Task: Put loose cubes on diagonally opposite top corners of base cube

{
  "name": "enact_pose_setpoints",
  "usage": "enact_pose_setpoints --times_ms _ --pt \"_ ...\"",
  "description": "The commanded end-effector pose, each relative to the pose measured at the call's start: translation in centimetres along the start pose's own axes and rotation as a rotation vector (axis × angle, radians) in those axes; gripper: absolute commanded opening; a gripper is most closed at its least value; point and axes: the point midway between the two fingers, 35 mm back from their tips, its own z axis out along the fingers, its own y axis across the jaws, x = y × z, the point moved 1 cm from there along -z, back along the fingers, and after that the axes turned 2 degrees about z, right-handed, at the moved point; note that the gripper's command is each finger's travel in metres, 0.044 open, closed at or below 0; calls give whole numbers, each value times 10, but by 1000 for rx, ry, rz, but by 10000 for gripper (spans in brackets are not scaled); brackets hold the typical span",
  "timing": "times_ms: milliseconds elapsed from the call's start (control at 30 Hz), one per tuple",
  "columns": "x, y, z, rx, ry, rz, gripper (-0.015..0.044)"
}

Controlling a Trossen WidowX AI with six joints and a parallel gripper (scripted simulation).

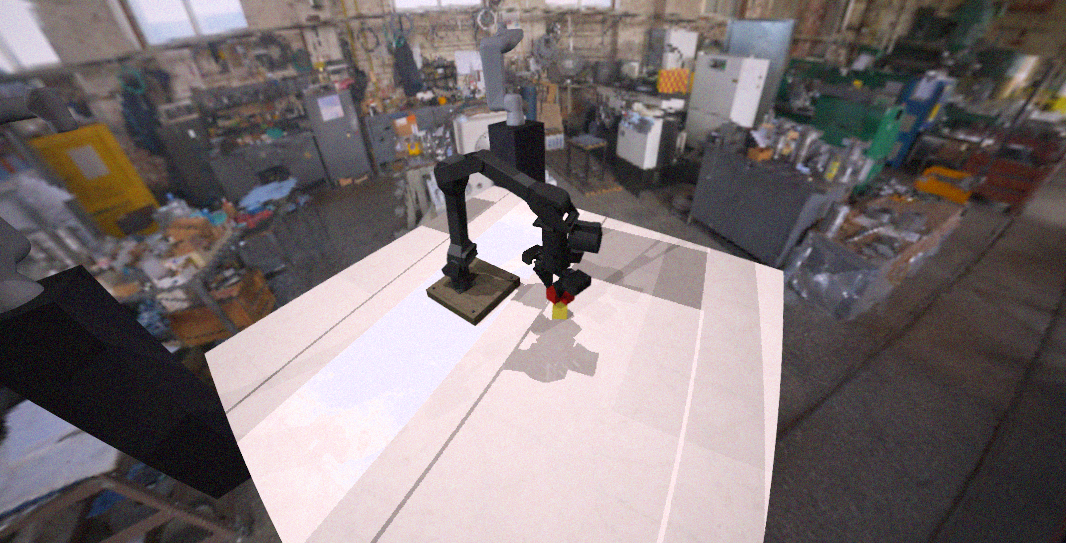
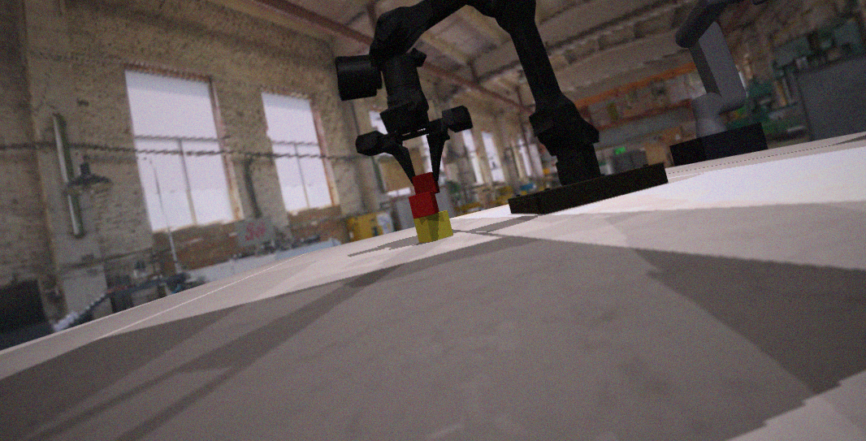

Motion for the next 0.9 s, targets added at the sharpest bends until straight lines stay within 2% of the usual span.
enact_pose_setpoints --times_ms 0,300,867 --pt "0 0 8 -5 5 -2 105" --pt "0 -1 26 -5 5 2 105" --pt "0 -1 28 -5 5 4 105"
